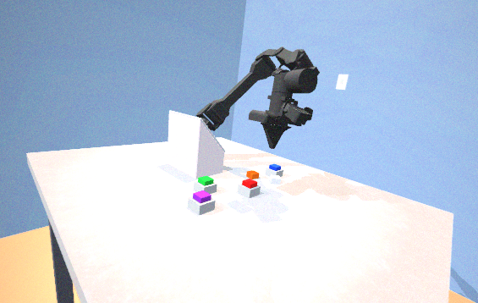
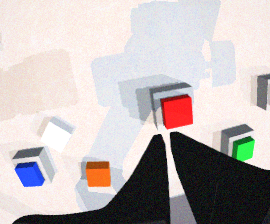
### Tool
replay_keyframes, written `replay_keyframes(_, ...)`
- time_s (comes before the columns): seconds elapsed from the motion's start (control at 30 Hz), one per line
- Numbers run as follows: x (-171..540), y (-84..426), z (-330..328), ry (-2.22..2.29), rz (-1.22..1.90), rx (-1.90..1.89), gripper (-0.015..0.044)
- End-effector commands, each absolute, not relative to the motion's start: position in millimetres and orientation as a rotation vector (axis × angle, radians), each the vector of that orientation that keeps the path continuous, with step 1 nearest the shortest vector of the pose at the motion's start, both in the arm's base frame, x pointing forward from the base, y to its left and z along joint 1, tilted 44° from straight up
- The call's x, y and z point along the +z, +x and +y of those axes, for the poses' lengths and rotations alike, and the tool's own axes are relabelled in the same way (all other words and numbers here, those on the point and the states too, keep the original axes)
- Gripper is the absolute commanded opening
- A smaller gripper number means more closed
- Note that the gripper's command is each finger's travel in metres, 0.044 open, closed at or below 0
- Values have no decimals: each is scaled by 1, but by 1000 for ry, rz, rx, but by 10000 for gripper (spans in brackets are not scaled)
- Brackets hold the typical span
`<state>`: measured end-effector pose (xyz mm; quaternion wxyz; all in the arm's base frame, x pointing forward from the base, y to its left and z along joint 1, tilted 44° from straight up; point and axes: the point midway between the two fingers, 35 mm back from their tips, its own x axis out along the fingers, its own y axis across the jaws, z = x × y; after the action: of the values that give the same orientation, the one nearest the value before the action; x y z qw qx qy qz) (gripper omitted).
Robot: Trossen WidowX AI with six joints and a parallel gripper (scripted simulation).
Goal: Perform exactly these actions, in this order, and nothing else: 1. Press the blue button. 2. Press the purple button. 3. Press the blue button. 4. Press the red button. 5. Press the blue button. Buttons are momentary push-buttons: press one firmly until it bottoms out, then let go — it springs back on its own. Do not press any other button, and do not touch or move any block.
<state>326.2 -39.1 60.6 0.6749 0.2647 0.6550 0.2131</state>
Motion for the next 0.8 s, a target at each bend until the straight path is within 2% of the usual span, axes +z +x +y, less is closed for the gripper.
replay_keyframes(0.0,102,309,15,614,1476,494,20)
replay_keyframes(0.27,162,253,96,648,1475,552,20)
replay_keyframes(0.47,161,252,98,648,1475,553,20)
replay_keyframes(0.63,121,254,138,650,1474,555,20)
replay_keyframes(0.77,119,254,140,650,1474,555,20)
